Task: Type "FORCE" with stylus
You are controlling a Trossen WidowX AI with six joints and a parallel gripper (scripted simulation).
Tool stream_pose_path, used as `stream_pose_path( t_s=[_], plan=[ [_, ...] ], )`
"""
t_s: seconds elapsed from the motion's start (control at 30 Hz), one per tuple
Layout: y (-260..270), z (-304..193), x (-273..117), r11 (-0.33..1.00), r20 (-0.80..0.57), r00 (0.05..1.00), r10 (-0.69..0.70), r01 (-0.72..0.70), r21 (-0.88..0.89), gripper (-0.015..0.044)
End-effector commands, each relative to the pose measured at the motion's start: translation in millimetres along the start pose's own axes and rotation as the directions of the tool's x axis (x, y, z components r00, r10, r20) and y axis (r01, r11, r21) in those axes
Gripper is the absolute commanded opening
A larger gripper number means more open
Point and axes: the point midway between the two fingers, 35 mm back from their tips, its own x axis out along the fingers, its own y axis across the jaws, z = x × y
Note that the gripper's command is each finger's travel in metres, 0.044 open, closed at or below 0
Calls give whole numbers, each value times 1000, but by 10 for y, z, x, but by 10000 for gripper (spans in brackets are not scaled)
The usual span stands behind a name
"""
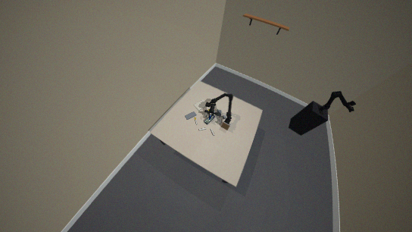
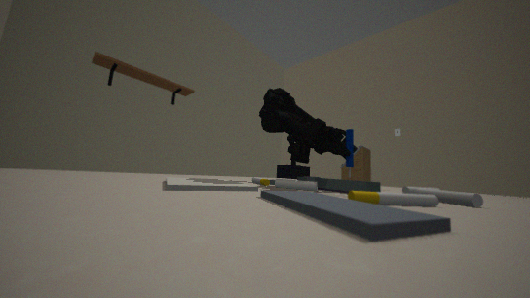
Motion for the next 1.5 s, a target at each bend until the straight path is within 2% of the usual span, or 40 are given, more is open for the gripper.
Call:
stream_pose_path(
  t_s=[0.0,1.47],
  plan=[
    [-7,34,21,1000,3,1000,-1,1,-5,81],
    [-8,180,105,1000,4,1000,-1,1,-4,81]
  ],
)
